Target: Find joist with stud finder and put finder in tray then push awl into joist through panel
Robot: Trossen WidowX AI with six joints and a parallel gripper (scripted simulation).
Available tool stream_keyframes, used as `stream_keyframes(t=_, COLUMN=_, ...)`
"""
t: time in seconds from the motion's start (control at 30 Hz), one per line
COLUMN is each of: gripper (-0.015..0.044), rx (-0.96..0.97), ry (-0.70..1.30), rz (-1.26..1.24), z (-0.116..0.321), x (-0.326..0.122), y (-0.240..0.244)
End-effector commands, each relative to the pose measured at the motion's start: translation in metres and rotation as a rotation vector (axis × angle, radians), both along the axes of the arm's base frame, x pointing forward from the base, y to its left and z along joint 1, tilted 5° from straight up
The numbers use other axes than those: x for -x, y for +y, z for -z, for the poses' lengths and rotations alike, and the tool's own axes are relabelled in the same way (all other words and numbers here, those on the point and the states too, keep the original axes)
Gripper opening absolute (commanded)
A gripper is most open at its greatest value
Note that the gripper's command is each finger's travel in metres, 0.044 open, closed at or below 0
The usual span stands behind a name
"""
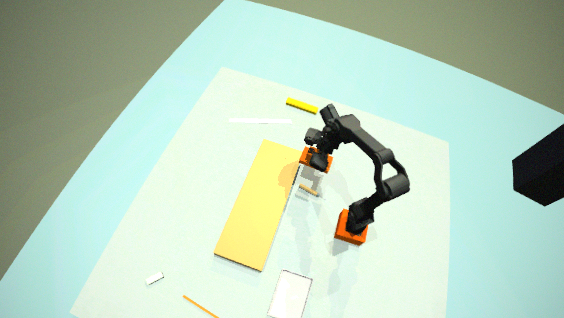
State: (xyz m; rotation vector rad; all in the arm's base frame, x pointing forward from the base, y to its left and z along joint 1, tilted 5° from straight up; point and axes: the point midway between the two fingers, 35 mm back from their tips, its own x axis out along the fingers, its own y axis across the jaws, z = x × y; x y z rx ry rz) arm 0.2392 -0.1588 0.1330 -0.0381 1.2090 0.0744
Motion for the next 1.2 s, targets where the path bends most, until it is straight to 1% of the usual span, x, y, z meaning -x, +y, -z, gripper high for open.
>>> stream_keyframes(t=0.0, gripper=0.0, rx=0.012, ry=-0.012, rz=-0.006, z=-0.01, x=-0.018, y=-0.004)
stream_keyframes(t=0.4, gripper=0.0, rx=0.015, ry=-0.018, rz=-0.034, z=-0.022, x=-0.074, y=-0.002)
stream_keyframes(t=0.8, gripper=0.0, rx=0.016, ry=-0.027, rz=-0.061, z=-0.028, x=-0.132, y=0.011)
stream_keyframes(t=1.17, gripper=0.0, rx=0.016, ry=-0.028, rz=-0.063, z=-0.02, x=-0.137, y=0.011)
